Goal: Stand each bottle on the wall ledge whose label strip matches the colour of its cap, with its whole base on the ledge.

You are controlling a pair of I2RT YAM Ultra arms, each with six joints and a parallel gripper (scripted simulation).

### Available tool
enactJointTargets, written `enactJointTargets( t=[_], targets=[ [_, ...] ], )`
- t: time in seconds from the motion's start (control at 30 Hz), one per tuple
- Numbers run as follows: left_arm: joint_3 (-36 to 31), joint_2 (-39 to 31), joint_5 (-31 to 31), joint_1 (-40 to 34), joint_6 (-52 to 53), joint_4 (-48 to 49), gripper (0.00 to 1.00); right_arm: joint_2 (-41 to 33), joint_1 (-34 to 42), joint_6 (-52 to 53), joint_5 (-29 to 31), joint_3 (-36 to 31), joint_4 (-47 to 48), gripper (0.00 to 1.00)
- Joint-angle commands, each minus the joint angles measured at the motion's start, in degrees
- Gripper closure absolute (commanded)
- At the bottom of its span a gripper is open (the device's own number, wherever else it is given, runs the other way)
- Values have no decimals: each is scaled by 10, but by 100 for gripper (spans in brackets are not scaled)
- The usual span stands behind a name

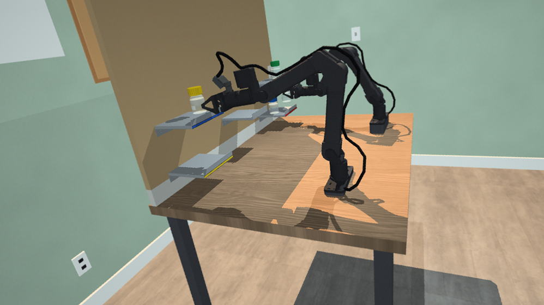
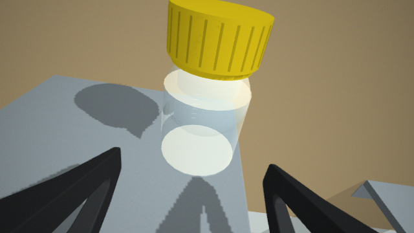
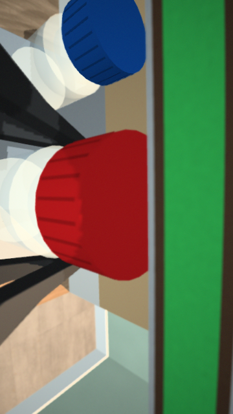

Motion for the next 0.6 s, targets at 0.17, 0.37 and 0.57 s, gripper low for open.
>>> enactJointTargets(
  t=[0.17, 0.37, 0.57],
  targets=[
    [-2, 3, -5, -9, -7, 66, 19, -7, 1, -1, 0, 14, 16, 48],
    [-1, 4, -3, -5, -6, 67, 19, -7, 1, -1, 0, 14, 16, 48],
    [15, 15, -10, -11, -7, 64, 19, -7, 1, -1, 0, 14, 16, 48]
  ],
)
